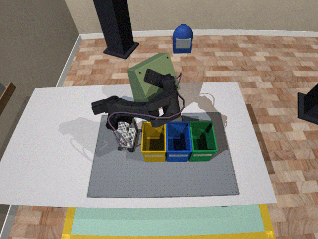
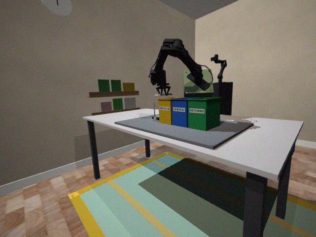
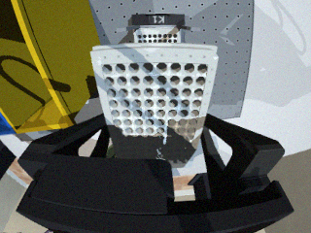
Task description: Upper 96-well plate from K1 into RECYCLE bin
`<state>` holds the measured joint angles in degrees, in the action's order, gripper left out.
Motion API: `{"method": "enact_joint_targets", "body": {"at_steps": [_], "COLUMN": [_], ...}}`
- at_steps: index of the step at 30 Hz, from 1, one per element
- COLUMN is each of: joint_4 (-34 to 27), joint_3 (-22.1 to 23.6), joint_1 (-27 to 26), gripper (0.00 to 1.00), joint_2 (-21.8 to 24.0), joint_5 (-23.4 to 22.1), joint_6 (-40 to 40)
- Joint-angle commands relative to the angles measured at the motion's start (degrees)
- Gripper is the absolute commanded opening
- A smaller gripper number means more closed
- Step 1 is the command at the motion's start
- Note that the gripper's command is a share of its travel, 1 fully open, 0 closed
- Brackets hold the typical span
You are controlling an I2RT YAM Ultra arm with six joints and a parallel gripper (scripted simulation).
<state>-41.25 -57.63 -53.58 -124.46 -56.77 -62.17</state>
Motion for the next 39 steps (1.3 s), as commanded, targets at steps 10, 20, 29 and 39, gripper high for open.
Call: {"method": "enact_joint_targets", "body": {"at_steps": [10, 20, 29, 39], "joint_4": [-7.6, -8.0, -7.8, -7.8], "joint_3": [-4.3, -4.4, -4.4, -4.4], "joint_1": [-4.7, -4.8, -4.8, -4.8], "gripper": [0.00, 0.00, 0.00, 0.00], "joint_2": [2.4, 2.3, 2.3, 2.3], "joint_5": [0.5, 0.5, 0.5, 0.5], "joint_6": [-5.7, -5.9, -5.8, -5.8]}}
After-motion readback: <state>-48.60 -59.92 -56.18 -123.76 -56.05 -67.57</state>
